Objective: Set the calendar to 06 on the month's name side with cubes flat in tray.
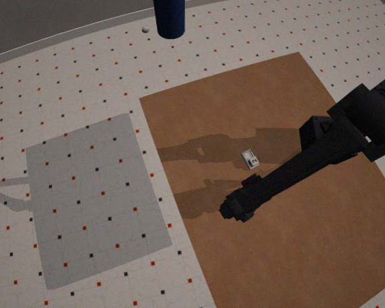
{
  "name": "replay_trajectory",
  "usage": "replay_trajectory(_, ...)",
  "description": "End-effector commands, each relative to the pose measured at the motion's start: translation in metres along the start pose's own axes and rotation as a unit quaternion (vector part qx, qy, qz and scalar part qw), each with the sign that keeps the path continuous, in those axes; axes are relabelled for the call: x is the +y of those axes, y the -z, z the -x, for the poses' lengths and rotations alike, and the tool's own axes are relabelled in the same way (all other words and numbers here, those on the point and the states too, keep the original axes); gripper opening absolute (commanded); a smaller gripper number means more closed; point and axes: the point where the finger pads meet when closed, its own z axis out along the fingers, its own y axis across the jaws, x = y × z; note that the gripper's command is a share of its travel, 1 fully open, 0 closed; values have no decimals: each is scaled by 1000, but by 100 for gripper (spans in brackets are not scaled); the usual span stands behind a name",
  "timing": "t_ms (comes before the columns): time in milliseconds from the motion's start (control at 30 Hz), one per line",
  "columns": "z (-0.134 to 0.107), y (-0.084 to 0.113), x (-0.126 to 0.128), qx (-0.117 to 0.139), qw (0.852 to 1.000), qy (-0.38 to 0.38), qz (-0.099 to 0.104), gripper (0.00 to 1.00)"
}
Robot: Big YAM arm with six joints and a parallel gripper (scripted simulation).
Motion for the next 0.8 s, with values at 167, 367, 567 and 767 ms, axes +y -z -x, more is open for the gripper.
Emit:
replay_trajectory(167, 15, 3, -5, -11, 1000, 0, 4, 37)
replay_trajectory(367, 15, 3, -5, -11, 1000, 0, 4, 45)
replay_trajectory(567, 15, 3, -5, -11, 1000, 0, 4, 64)
replay_trajectory(767, 15, 3, -5, -11, 1000, 0, 4, 64)
